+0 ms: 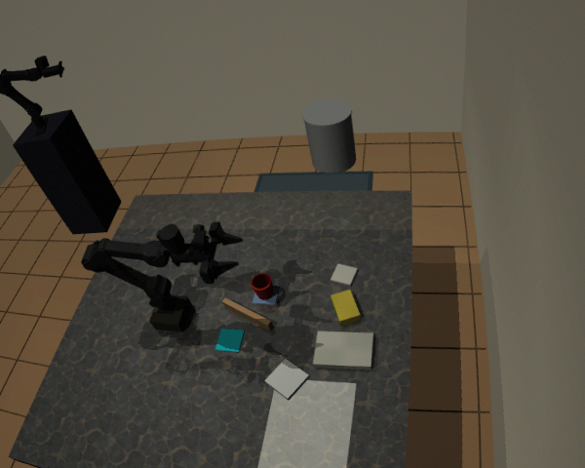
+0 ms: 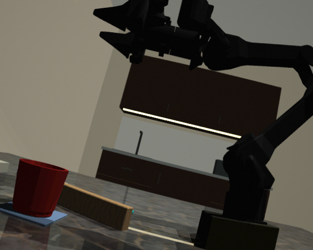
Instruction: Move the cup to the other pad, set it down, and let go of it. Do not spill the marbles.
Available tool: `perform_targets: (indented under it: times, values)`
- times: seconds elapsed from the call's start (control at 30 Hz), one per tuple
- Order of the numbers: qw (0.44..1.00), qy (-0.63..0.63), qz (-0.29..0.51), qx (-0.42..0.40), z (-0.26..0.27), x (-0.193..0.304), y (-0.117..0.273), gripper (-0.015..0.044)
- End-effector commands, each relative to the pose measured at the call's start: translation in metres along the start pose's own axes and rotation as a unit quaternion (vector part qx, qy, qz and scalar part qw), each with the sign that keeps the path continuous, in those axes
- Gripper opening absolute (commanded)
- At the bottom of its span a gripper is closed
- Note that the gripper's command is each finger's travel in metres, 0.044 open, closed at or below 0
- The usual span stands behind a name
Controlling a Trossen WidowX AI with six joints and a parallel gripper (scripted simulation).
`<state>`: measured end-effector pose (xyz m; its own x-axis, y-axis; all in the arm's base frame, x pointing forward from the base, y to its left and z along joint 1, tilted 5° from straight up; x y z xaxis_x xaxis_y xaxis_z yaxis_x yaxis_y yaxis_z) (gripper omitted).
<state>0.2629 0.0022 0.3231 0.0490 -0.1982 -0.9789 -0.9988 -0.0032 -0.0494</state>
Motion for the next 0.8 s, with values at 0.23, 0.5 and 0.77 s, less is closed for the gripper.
perform_targets:
  times: [0.23, 0.5, 0.77]
  values:
    - [0.938, -0.222, 0.265, -0.019, 0.038, 0.06, -0.046, 0.019]
    - [0.738, -0.374, 0.545, 0.135, 0.088, 0.132, -0.054, 0.0148]
    - [0.604, -0.381, 0.638, 0.287, 0.118, 0.161, -0.037, 0.0148]
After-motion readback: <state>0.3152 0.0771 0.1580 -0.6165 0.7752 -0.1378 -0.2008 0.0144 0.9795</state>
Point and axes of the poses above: the point midway between the two fingers, 35 mm back from their tips, its own y axis back along the fingers, its own z axis across the jaws, x = y × z, the point moved 5 cm from there along y, back along the fingers, and after that the axes turned 11 degrees about y, right-handed, at the moved point
